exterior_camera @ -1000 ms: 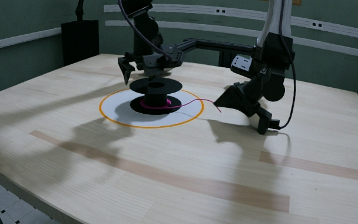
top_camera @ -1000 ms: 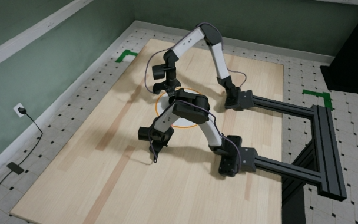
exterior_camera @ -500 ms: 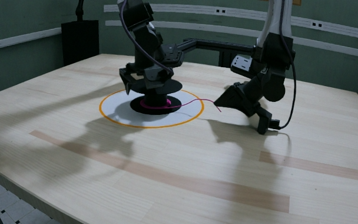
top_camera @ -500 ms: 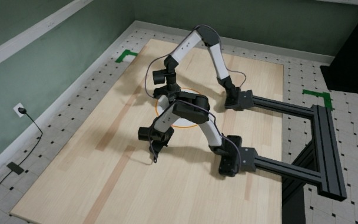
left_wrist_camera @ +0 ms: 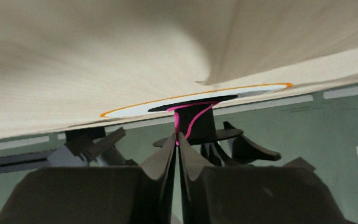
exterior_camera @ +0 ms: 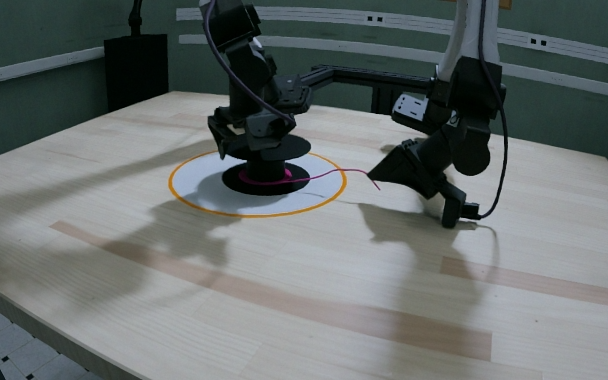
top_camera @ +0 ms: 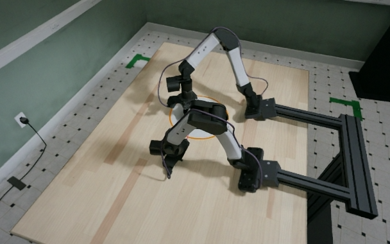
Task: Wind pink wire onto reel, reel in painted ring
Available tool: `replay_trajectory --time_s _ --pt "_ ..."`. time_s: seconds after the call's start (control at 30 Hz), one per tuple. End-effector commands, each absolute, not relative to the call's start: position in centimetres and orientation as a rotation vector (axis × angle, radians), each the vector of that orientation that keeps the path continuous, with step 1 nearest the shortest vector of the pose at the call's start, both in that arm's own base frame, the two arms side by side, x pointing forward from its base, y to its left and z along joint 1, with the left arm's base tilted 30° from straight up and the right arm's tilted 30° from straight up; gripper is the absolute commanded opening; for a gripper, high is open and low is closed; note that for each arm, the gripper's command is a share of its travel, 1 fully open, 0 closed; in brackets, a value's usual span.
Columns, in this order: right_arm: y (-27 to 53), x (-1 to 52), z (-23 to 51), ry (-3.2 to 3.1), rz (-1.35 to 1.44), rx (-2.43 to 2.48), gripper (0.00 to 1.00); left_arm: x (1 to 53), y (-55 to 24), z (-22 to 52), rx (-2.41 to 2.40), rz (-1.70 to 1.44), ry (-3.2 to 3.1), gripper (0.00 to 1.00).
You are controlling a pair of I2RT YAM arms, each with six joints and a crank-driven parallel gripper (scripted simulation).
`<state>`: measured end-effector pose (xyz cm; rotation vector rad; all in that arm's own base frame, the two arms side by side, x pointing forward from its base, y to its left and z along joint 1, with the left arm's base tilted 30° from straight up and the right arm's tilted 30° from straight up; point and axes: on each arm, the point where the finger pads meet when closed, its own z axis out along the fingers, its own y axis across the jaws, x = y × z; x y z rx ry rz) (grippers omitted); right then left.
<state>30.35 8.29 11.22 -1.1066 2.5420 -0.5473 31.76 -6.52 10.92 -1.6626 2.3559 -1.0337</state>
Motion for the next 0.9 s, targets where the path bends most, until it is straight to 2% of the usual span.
replay_trajectory --time_s 0.0,0.1,0.23,0.4,0.47,0.57,0.87 --pt "8.7 30.8 12.2 2.513 -0.537 -1.088 0.63 31.9 -5.6 10.0 -1.718 -0.998 2.364 0.0" --pt "8.7 30.8 12.2 2.513 -0.537 -1.088 0.58 32.1 -5.2 10.1 -1.723 -0.989 2.36 0.0" --pt "8.6 30.9 11.3 2.528 -0.526 -1.037 0.58 32.4 -4.8 10.1 -1.727 -0.981 2.354 0.0" --pt "6.8 29.1 10.8 2.616 -0.441 -0.652 0.58 32.7 -5.7 9.7 -1.715 -1.01 2.373 0.0" --pt "6.8 29.1 10.8 2.616 -0.441 -0.652 0.58 32.7 -5.7 9.7 -1.715 -1.01 2.373 0.0" --pt "5.6 27.2 10.1 2.654 -0.35 -0.262 0.58 32.9 -7.3 9.3 -1.717 -1.013 2.385 0.0" --pt "6.9 21.5 6.8 2.601 -0.154 0.461 0.58 32.9 -12.3 8.0 -1.66 -0.968 2.56 0.0"
